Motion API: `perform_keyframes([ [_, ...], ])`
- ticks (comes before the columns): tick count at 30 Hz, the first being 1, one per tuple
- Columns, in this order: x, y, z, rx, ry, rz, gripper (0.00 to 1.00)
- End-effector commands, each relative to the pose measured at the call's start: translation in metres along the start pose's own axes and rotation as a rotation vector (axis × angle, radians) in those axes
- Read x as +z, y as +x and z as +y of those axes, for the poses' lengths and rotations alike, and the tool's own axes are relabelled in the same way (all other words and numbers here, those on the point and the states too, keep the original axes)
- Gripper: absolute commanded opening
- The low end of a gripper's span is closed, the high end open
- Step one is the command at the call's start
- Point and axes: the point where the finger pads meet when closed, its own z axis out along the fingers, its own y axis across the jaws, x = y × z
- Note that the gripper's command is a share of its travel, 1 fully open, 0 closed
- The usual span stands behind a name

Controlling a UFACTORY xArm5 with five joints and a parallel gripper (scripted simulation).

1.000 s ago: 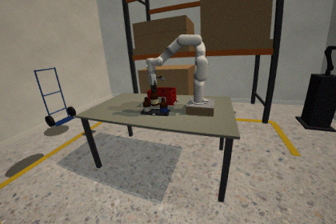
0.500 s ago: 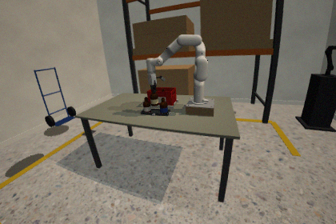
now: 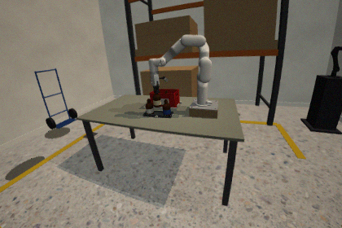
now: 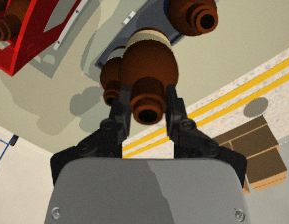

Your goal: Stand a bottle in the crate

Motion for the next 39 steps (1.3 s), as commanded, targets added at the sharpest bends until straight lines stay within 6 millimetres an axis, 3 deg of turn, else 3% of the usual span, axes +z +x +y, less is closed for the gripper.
perform_keyframes([
  [1,-0.005,-0.001,-0.001,0.0,0.002,-0.004,0.0],
  [39,-0.035,-0.001,-0.001,0.0,0.002,-0.004,0.0],
])
